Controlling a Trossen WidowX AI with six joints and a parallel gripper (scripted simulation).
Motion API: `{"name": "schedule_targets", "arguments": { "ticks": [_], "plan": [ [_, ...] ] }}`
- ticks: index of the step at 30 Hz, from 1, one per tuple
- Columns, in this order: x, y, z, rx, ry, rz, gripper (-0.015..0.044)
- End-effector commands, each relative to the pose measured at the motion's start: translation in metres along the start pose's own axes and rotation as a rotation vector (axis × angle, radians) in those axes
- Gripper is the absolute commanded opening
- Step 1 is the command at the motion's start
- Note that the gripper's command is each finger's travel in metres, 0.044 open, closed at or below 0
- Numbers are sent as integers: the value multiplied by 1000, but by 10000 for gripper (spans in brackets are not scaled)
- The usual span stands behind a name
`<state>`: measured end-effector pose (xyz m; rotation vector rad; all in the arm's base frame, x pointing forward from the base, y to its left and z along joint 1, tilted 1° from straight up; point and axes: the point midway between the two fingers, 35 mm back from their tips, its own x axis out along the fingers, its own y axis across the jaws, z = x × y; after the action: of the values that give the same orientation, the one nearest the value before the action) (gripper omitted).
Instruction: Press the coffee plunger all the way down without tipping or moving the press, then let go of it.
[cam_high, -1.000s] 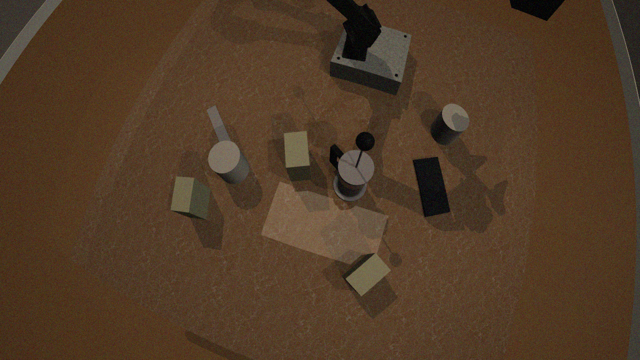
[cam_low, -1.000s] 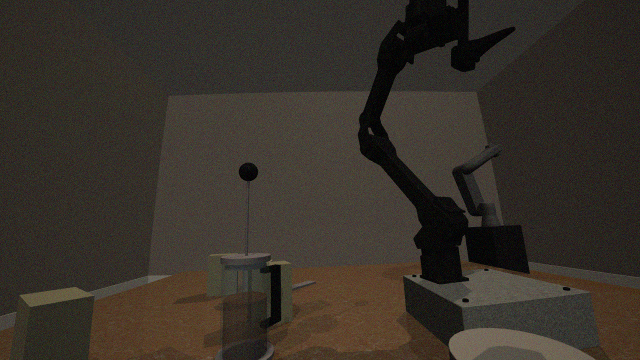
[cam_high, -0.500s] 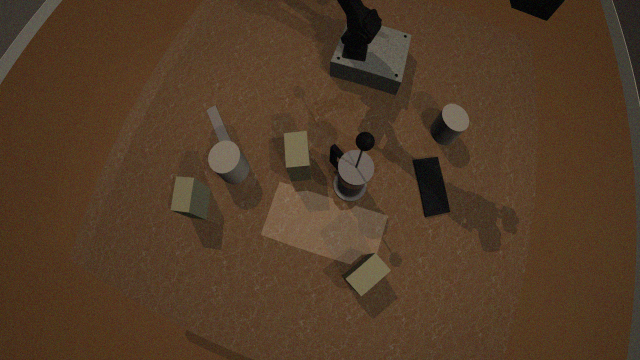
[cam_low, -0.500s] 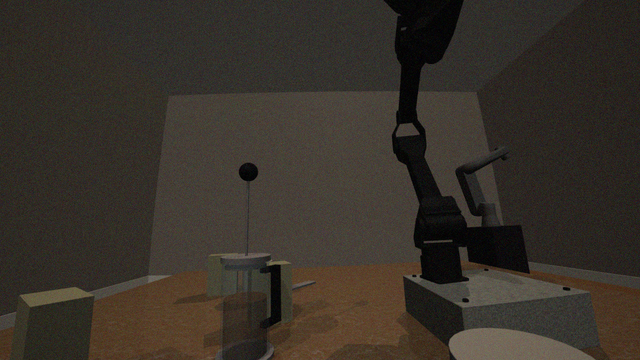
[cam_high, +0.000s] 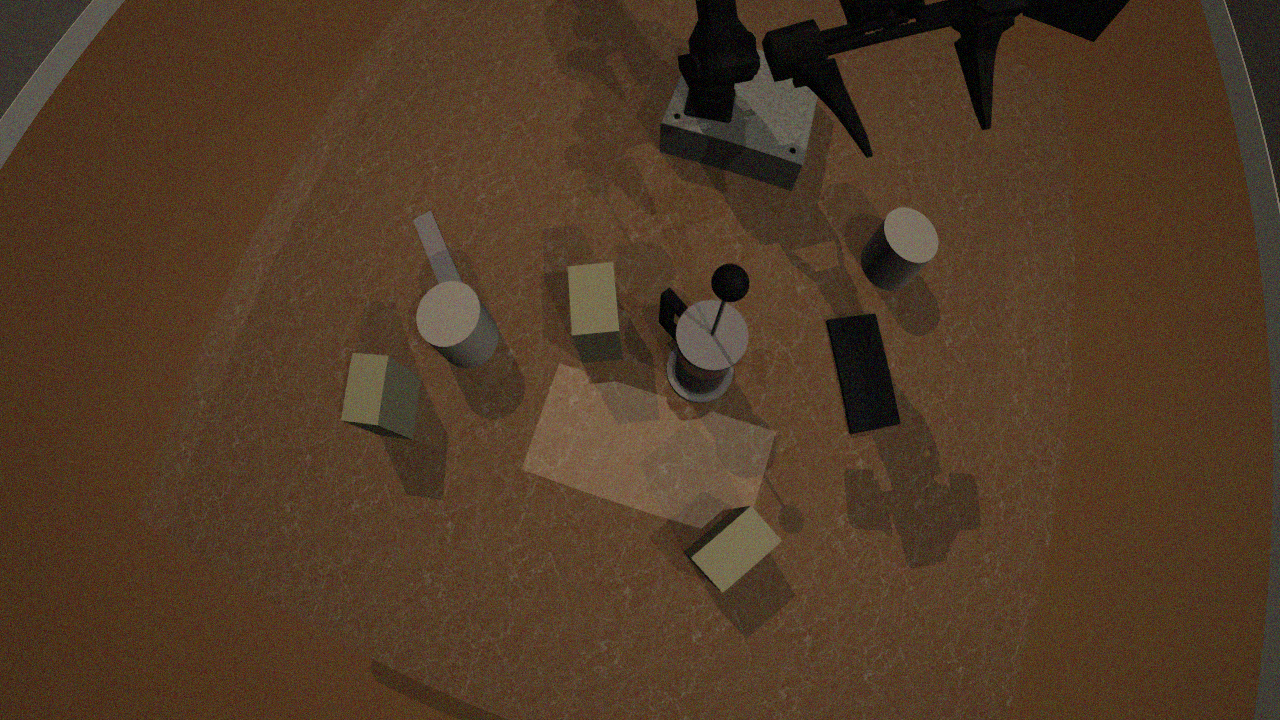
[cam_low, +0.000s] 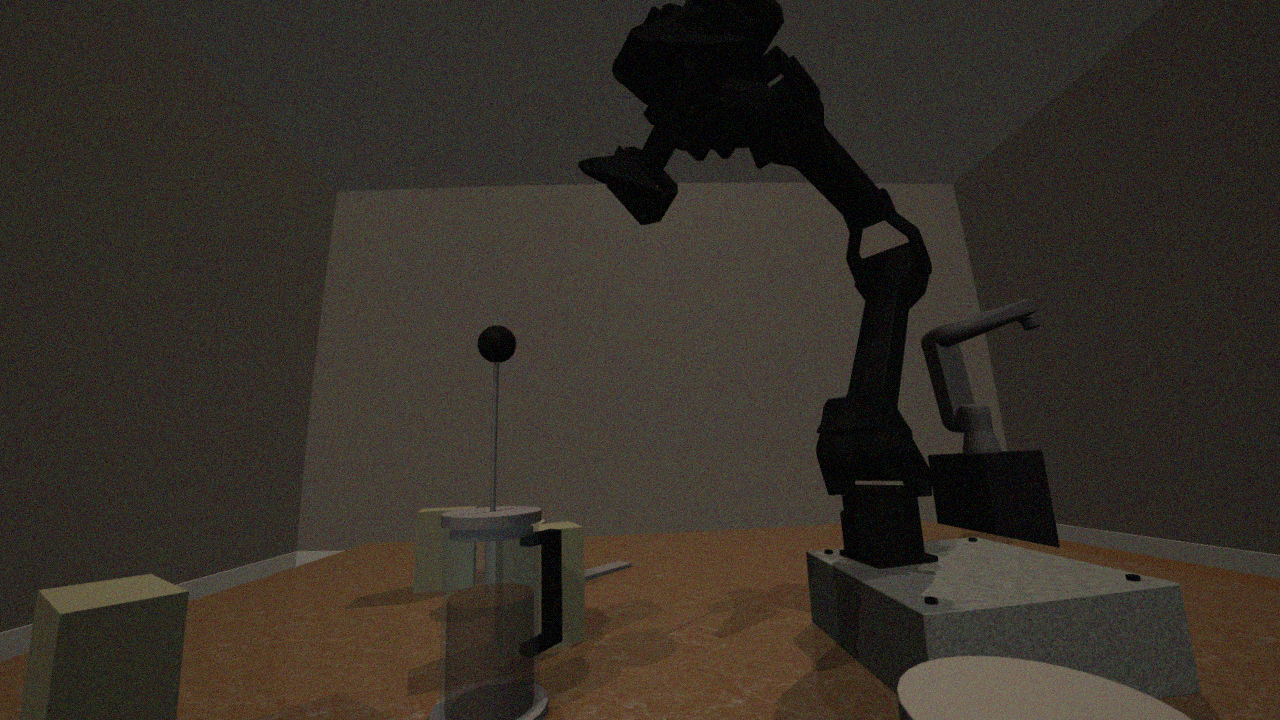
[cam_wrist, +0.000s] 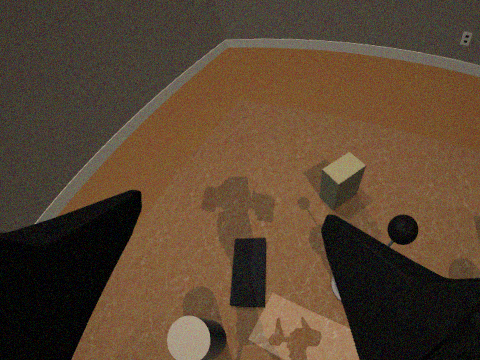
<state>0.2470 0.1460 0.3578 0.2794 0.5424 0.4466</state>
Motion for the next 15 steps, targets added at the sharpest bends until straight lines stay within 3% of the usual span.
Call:
{"name": "schedule_targets", "arguments": {
  "ticks": [1, 5, 15],
  "plan": [
    [12, -73, 5, -122, -37, -213, 440],
    [10, -124, 4, -219, -34, -361, 440],
    [34, -149, -39, -218, -35, -378, 440]
  ]
}}
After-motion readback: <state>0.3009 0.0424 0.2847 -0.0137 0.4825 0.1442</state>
